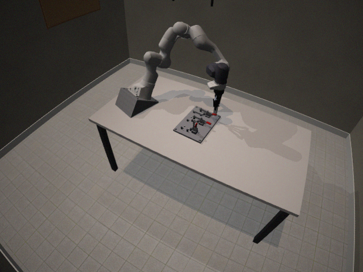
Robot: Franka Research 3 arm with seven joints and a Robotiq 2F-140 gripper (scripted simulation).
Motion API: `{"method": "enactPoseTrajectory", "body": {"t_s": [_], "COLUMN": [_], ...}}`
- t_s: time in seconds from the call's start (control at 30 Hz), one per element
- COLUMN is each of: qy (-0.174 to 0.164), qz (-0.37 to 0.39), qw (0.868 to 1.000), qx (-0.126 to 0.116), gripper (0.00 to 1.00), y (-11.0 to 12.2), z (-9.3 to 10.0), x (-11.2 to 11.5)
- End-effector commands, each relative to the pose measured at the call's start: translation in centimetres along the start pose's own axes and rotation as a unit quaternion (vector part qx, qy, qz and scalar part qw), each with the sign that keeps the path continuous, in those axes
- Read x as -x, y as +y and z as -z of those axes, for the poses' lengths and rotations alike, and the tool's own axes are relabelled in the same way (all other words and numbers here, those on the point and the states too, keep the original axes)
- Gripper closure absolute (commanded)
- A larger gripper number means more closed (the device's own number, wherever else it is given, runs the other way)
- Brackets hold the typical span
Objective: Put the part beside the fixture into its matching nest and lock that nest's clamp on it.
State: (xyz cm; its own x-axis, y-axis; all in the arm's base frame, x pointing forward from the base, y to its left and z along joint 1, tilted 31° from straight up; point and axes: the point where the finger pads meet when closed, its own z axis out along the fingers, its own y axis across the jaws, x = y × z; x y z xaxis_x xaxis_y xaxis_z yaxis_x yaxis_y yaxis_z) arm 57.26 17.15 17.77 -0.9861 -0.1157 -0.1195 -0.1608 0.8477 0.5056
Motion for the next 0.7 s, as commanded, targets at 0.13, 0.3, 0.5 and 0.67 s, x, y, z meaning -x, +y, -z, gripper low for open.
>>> {"method": "enactPoseTrajectory", "body": {"t_s": [0.13,0.3,0.5,0.67], "qy": [-0.001,-0.001,-0.001,-0.001], "qz": [0.002,0.002,0.002,0.002], "qw": [1.0,1.0,1.0,1.0], "qx": [-0.001,-0.001,-0.001,-0.001], "gripper": [1.0,1.0,1.0,1.0], "y": [-0.03,-0.03,-0.03,-0.03], "z": [-0.58,-0.59,-0.59,-0.59], "x": [0.01,0.01,0.01,0.01]}}
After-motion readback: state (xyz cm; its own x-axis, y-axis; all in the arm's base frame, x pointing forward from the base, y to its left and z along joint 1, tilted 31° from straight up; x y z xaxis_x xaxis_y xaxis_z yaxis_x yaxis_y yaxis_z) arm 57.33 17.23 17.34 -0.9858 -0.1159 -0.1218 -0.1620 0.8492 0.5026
